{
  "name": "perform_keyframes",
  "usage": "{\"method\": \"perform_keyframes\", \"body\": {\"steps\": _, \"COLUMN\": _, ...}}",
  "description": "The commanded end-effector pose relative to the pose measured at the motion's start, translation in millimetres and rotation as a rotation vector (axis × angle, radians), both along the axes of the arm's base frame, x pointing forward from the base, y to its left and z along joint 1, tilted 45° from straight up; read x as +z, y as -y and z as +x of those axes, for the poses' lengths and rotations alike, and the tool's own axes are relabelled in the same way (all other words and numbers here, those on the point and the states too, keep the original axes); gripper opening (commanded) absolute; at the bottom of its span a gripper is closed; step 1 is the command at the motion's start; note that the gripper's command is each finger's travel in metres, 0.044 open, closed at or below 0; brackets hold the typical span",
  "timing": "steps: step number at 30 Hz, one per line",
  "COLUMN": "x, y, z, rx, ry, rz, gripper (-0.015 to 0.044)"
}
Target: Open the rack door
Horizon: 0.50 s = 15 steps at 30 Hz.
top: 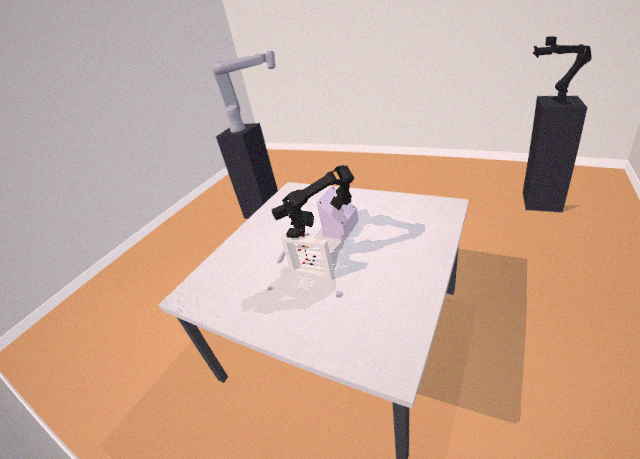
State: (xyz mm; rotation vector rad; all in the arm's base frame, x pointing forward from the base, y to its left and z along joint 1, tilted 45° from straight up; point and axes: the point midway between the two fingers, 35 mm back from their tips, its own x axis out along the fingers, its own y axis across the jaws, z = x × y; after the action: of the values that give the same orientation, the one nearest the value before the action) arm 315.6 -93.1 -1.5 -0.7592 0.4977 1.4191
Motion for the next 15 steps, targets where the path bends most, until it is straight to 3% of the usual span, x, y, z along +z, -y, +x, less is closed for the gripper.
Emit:
{"method": "perform_keyframes", "body": {"steps": 1, "x": 0.1, "y": -2.4, "z": 1.6, "rx": 0.01, "ry": 0.009, "rz": 0.003, "gripper": 0.0248}}
{"method": "perform_keyframes", "body": {"steps": 15, "x": 0.1, "y": -2.4, "z": 1.6, "rx": 0.01, "ry": 0.009, "rz": 0.003, "gripper": 0.0155}}
